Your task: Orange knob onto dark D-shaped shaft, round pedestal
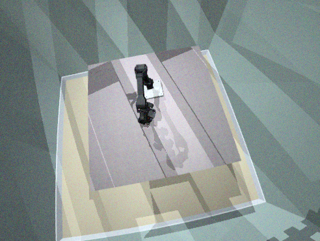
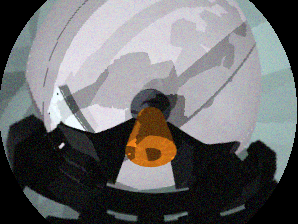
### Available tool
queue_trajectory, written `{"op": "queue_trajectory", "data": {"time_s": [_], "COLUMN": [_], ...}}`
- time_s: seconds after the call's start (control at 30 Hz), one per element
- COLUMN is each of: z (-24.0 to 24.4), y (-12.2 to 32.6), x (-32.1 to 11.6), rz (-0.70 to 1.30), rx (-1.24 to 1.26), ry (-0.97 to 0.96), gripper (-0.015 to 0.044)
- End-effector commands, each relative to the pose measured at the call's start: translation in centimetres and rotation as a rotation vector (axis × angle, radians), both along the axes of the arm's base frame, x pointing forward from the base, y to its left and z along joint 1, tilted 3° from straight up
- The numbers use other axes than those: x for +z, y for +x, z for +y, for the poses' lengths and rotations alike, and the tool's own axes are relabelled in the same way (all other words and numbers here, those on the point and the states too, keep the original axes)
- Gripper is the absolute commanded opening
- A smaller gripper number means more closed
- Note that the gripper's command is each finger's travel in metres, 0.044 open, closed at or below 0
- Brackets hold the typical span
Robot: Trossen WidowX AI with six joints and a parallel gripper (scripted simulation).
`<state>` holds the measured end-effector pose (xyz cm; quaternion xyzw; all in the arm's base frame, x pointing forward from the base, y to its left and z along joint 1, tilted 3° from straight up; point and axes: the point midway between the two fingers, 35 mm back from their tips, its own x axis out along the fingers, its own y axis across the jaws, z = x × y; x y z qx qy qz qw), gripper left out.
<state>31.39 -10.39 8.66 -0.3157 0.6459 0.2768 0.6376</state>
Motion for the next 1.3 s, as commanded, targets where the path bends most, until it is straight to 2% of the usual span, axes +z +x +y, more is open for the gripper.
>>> {"op": "queue_trajectory", "data": {"time_s": [0.0,0.43,1.27], "z": [-0.1,-0.22,-0.16], "y": [0.22,0.32,0.15], "x": [0.27,0.15,-0.21], "rz": [-0.024,-0.073,-0.073], "rx": [-0.404,-1.263,-1.275], "ry": [0.002,0.014,0.014], "gripper": [0.0,0.0,0.0]}}
